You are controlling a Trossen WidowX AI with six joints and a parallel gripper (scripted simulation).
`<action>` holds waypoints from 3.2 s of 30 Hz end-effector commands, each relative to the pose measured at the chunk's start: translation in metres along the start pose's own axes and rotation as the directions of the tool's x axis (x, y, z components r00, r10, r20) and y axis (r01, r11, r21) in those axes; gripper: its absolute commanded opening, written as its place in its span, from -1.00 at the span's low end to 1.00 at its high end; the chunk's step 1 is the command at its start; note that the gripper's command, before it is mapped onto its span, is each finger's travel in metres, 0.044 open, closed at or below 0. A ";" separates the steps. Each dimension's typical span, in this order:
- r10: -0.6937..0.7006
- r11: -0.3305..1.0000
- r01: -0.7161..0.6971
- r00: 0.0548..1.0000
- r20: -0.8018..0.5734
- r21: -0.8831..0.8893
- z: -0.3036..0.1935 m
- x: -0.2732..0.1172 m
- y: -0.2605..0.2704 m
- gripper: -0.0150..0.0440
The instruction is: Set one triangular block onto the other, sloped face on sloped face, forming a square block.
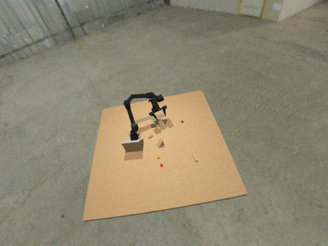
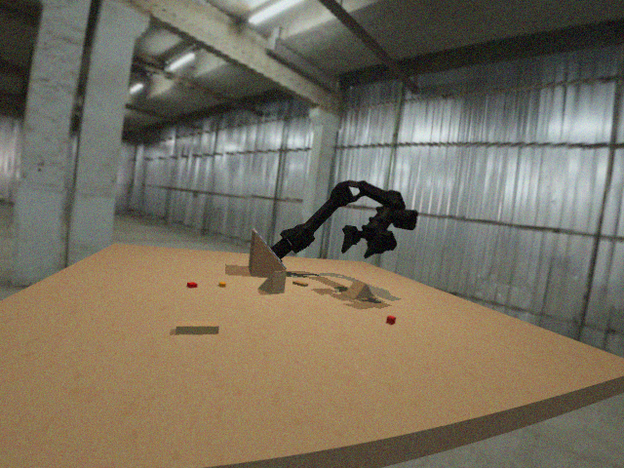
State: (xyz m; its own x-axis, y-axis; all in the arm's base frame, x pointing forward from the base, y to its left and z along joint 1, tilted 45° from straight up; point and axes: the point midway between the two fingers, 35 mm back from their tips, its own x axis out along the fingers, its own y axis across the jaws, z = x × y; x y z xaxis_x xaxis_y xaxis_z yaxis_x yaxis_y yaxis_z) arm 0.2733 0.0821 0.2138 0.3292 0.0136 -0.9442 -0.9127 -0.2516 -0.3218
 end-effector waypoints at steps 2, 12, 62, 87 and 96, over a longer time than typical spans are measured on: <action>0.002 1.000 -0.002 1.000 0.008 -0.012 -0.006 -0.010 0.003 1.00; 0.214 0.452 -0.439 0.899 0.383 0.777 0.010 0.023 0.022 1.00; 0.013 -1.000 0.006 0.360 0.933 0.011 0.100 0.064 0.006 1.00; 0.012 -1.000 0.001 0.363 0.932 0.012 0.100 0.063 0.005 0.02; -0.001 -1.000 0.007 0.378 0.926 -0.004 0.081 0.050 0.003 -0.49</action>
State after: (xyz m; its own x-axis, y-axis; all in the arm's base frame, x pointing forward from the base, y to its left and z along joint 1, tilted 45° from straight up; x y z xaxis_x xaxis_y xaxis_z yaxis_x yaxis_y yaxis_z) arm 0.2650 0.1680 0.1521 -0.1124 0.9017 -0.4175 0.9170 0.2560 0.3059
